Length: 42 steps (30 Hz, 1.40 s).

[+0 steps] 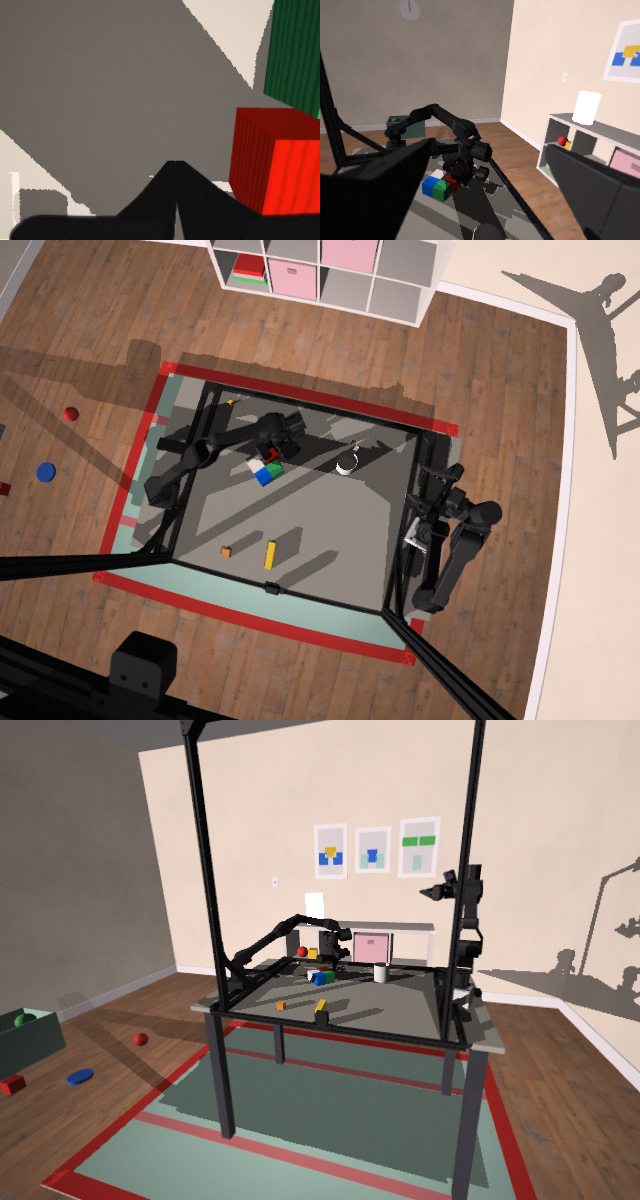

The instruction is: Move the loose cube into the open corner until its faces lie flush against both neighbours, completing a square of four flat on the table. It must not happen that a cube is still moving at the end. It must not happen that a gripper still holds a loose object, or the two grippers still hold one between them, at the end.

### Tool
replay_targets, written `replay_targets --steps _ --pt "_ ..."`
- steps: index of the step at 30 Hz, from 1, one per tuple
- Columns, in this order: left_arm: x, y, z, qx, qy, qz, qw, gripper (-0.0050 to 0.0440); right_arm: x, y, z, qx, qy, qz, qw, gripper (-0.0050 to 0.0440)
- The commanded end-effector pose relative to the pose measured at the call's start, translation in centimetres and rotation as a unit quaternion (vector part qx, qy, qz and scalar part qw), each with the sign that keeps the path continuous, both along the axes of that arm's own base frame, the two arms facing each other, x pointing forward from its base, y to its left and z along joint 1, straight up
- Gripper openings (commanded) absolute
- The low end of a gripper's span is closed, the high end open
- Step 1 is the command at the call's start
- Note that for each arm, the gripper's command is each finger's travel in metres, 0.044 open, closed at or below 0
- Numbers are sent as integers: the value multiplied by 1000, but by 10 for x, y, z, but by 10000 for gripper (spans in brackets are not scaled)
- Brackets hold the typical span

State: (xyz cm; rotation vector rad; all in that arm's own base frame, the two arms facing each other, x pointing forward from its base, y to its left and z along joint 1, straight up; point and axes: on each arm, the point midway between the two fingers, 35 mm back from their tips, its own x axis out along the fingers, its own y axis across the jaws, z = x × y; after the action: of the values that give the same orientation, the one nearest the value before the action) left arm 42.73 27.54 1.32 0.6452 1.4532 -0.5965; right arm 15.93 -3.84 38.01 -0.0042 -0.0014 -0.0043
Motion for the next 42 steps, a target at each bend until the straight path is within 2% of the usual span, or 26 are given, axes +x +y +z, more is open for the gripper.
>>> replay_targets --steps 1,42 --pt "-1 0 -8 -3 8 -1 1000 0 0 1 0 2 0 2 1000 400" --pt "-8 -7 -8 -9 18 -1 1000 0 0 1 0 2 0 2 1000 400"
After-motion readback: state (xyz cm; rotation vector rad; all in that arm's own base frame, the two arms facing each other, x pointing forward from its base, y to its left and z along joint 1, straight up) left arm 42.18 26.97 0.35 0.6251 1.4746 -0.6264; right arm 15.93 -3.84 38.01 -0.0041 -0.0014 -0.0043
